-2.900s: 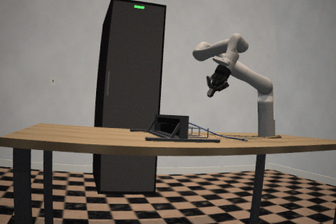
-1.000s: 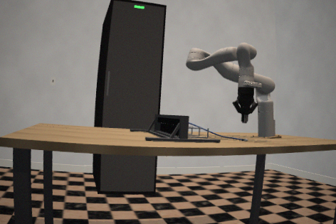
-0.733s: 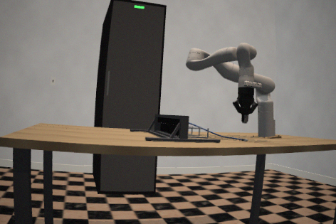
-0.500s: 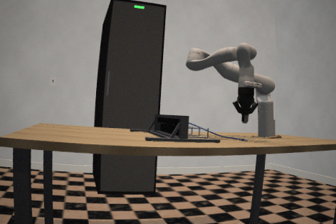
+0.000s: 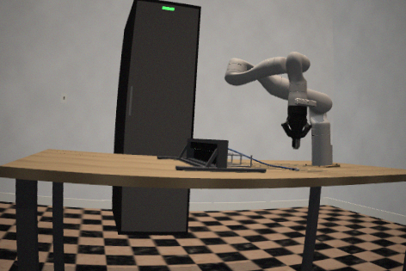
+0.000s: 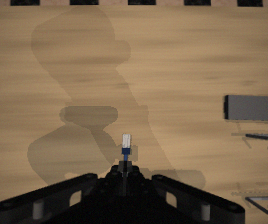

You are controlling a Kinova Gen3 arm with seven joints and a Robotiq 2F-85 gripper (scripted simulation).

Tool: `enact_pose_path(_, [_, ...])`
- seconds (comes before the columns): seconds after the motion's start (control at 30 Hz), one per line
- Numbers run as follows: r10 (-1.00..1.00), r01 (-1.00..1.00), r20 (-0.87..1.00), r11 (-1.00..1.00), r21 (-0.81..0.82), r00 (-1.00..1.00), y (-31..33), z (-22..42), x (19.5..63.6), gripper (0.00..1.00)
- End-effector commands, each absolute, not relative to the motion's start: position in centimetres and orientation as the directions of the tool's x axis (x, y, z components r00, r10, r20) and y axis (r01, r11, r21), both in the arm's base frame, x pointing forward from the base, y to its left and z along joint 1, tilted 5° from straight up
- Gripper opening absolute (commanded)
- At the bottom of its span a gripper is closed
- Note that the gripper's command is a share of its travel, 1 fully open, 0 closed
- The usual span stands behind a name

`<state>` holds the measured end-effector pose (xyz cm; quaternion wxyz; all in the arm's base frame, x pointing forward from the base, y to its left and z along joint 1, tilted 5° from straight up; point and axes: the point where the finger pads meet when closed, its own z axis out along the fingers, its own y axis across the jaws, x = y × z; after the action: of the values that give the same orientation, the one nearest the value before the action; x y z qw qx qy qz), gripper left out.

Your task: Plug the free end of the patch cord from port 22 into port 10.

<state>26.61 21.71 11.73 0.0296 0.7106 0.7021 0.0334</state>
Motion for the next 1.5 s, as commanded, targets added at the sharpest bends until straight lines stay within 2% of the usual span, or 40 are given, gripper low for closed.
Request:
enact_pose_path(0.0, [1.000, 0.996, -0.001, -0.008, 0.086, 0.008, 21.60, 11.78, 26.63, 0.00])
enact_pose_path(1.47, [1.000, 0.996, 0.003, -0.014, 0.090, 0.013, 22.50, 11.69, 26.75, 0.00])
